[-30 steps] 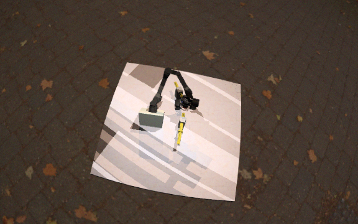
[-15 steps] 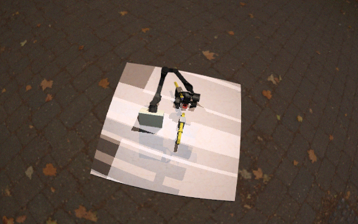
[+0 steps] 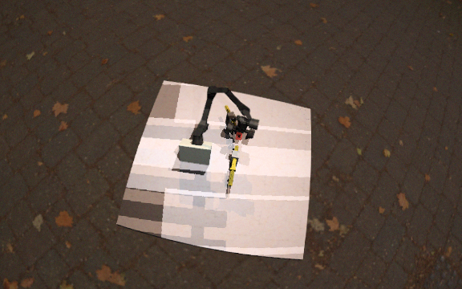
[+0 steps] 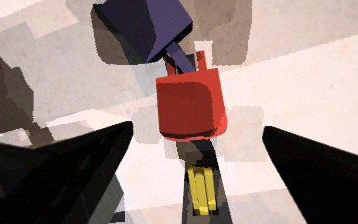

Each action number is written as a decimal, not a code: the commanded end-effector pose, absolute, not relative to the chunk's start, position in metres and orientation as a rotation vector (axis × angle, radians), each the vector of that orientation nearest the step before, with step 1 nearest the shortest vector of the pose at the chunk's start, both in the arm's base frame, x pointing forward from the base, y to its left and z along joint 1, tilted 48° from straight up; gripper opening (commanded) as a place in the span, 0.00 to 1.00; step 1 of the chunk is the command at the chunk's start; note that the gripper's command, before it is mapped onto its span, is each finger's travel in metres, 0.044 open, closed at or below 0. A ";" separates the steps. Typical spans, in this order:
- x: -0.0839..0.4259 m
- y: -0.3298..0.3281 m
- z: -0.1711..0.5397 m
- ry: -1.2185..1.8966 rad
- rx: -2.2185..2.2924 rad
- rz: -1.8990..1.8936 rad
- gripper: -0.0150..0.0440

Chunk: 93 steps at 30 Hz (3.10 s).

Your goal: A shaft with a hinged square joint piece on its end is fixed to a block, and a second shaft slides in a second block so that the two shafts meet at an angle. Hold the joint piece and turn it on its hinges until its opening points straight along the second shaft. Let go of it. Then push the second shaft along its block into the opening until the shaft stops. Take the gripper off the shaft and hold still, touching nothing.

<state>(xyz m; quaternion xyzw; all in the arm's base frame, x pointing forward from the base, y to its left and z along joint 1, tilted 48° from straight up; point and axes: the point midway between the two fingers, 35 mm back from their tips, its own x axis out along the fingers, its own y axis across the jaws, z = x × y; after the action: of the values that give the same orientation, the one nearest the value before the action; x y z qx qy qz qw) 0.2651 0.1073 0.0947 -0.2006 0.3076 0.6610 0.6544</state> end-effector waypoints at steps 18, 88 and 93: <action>0.275 0.050 0.143 1.135 0.059 1.124 1.00; 0.270 0.014 0.092 0.926 -0.488 1.382 1.00; 0.270 0.016 0.091 0.826 -0.634 1.458 1.00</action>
<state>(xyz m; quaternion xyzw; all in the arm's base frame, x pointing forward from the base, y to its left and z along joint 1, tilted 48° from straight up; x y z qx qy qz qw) 0.2713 0.0149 0.0904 -0.2416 0.3844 0.6230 0.6370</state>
